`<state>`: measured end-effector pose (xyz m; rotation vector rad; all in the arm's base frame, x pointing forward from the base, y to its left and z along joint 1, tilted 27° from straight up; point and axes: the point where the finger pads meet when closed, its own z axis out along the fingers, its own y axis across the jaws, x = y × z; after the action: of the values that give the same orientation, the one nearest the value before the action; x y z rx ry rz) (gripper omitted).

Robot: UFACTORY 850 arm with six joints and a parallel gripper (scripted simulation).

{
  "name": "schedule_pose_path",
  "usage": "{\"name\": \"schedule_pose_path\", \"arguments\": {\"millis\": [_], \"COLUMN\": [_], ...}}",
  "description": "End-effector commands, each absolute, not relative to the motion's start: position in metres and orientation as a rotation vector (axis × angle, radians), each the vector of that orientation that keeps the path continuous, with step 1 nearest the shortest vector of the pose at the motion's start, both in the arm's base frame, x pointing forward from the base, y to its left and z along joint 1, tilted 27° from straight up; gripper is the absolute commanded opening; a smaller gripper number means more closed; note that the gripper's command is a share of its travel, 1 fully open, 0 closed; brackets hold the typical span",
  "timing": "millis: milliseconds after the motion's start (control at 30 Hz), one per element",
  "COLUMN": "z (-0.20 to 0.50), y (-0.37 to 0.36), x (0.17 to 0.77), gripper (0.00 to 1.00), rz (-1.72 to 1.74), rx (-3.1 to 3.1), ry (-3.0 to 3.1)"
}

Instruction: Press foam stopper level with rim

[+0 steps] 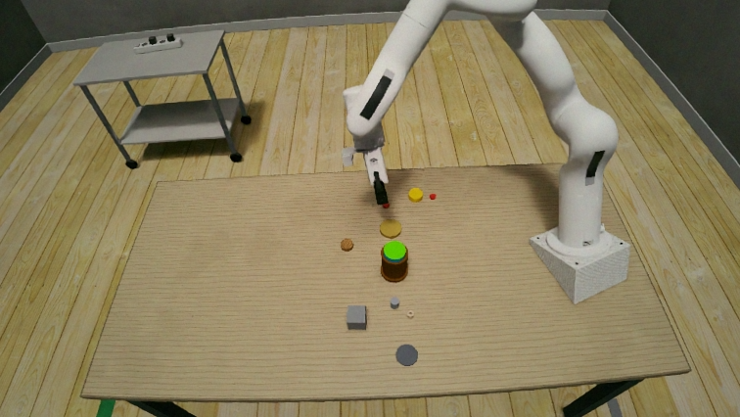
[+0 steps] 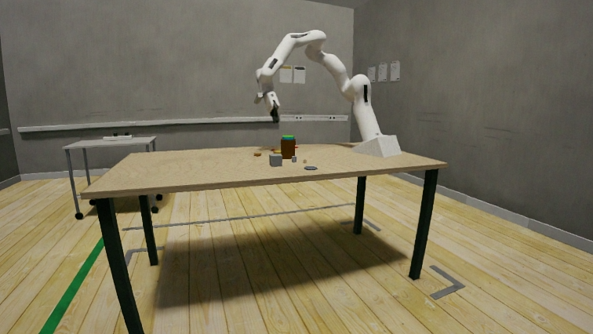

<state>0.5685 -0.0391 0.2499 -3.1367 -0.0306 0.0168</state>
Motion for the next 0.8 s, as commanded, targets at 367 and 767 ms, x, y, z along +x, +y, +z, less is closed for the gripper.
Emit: {"name": "schedule_pose_path", "arguments": {"millis": [367, 767], "z": [0.185, 0.163], "y": [0.035, 0.059], "x": [0.563, 0.554], "gripper": [0.0, 0.0], "rz": [0.224, 0.357], "rx": [-3.061, -2.63], "ry": [-1.55, -2.349]}}
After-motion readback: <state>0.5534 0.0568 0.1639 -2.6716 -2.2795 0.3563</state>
